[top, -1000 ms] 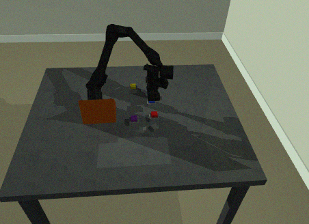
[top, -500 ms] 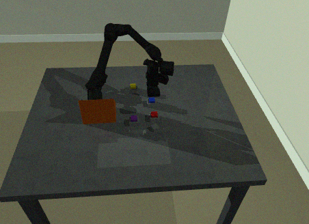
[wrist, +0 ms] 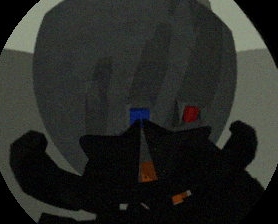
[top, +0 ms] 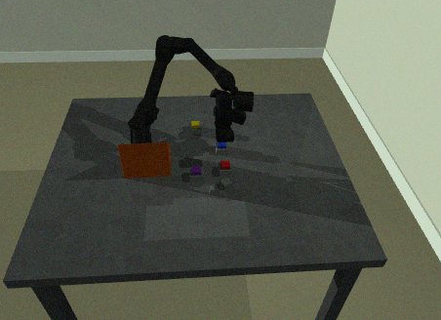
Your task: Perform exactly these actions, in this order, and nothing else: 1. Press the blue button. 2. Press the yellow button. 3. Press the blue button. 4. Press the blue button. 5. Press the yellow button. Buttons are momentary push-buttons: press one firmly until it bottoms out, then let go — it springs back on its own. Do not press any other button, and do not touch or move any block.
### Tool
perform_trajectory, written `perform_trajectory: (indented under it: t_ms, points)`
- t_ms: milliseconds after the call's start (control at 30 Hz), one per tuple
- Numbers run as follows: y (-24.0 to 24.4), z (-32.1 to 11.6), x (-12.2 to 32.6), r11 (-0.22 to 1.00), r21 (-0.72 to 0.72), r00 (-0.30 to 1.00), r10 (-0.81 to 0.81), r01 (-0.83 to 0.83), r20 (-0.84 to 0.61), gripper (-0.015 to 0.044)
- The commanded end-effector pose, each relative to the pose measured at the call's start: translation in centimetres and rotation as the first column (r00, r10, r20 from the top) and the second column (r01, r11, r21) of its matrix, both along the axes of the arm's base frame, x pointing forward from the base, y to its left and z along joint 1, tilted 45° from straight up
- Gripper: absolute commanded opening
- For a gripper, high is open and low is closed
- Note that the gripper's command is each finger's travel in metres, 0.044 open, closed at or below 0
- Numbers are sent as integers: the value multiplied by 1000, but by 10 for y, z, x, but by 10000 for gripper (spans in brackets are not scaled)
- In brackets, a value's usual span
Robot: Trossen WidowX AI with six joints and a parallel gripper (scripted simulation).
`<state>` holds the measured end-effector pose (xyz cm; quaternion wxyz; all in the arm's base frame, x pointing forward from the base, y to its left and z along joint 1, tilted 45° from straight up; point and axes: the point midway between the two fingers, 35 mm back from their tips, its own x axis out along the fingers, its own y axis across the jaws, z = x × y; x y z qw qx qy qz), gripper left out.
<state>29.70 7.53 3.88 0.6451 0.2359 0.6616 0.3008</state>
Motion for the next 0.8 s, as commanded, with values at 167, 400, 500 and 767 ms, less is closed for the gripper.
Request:
perform_trajectory:
  t_ms: [167,400,500,767]
  points:
    - [12,-11,-3,1000,3,1000,1,-1,-8,20]
    - [14,-13,-4,1000,3,1000,2,-1,-8,20]
    - [14,-13,-4,1000,3,1000,2,-1,-8,20]
    - [14,-13,-4,1000,3,1000,2,-1,-8,20]
